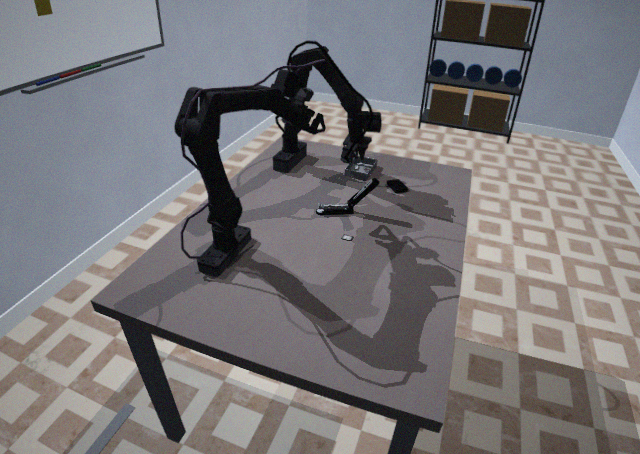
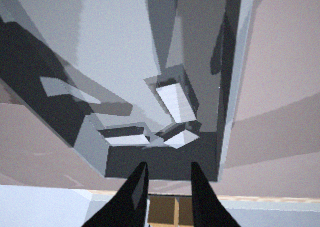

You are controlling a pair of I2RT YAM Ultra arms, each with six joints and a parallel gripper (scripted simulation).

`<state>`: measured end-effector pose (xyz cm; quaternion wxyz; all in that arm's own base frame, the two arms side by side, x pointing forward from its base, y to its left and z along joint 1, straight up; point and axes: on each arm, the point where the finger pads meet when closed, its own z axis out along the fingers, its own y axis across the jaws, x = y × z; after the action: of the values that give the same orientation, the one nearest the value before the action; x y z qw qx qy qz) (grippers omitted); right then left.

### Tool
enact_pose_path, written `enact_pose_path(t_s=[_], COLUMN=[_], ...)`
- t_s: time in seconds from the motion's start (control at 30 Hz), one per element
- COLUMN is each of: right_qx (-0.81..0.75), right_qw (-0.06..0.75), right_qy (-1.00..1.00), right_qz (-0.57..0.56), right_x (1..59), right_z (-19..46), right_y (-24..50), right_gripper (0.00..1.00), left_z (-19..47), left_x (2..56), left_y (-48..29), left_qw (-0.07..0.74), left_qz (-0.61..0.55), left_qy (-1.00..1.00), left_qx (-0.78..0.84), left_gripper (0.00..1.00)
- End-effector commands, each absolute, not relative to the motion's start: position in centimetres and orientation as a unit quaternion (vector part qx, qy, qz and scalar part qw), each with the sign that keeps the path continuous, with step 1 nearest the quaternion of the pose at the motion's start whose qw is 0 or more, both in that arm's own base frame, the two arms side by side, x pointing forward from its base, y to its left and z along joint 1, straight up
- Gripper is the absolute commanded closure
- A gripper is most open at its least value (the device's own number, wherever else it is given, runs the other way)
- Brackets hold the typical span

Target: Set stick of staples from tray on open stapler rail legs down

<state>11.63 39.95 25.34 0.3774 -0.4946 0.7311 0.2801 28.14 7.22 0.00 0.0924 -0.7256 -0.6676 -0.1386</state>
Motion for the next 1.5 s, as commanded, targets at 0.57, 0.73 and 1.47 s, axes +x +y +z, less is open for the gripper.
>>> enact_pose_path(t_s=[0.57, 0.73, 1.47], right_qx=[-0.489, -0.489, -0.489], right_qw=[0.382, 0.382, 0.382], right_qy=[0.732, 0.732, 0.732], right_qz=[0.282, 0.282, 0.282], right_x=[11.8, 11.8, 11.8], right_z=[26.2, 26.2, 26.2], right_y=[39.9, 39.9, 39.9], right_gripper=[0.00, 0.00, 0.00], left_z=[0.9, 0.9, -2.6], left_x=[28.2, 28.2, 27.8], left_y=[5.7, 5.7, 5.1], left_qw=[-0.005, -0.005, -0.002], left_qz=[-0.006, -0.006, -0.002], left_qy=[-0.785, -0.785, -0.784], left_qx=[-0.619, -0.619, -0.621], left_gripper=[0.73, 0.73, 0.73])
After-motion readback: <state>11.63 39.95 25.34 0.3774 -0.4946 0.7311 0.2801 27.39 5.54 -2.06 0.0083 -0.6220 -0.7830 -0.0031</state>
